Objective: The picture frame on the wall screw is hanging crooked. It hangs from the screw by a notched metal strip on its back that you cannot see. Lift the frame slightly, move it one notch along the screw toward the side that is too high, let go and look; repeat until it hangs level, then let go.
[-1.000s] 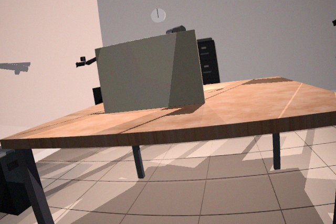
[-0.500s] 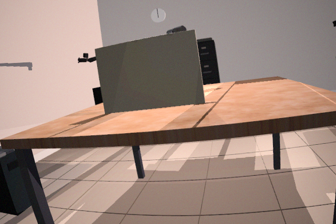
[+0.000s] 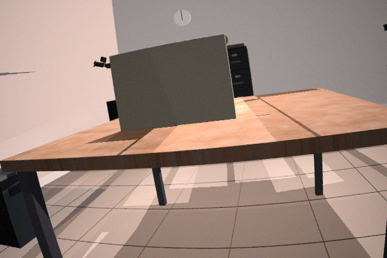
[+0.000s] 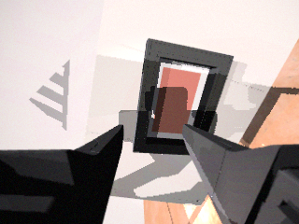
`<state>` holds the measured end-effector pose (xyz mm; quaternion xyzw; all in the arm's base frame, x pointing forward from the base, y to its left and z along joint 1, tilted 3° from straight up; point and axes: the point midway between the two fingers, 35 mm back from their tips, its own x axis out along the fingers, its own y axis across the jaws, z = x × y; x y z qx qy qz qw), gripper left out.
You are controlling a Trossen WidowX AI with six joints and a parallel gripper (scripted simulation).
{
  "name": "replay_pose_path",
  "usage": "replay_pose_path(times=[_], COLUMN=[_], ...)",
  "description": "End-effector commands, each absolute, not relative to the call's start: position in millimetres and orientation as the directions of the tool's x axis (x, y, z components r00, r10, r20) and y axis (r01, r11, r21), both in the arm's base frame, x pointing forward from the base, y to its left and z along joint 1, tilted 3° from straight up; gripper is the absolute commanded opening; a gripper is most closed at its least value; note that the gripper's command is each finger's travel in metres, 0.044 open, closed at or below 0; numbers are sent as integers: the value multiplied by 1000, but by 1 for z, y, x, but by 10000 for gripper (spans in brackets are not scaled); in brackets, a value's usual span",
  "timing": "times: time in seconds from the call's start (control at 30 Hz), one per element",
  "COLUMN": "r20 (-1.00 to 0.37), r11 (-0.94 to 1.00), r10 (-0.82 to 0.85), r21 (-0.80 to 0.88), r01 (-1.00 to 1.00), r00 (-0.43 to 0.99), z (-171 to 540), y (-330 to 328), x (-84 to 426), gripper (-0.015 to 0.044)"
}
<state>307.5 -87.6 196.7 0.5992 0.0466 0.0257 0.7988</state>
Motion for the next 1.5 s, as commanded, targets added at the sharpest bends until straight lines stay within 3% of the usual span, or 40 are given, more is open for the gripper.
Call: replay_pose_path(times=[0.0, 0.3, 1.47], r20=[-32, -37, -37], r11=[325, 441, 443], r10=[94, 102, 103], r21=[946, 897, 896], r01=[0, -12, -12], r00=[995, 994, 994], z=[211, 234, 234], y=[-92, -84, -83], x=[291, 229, 228], gripper=[260, 260, 260])
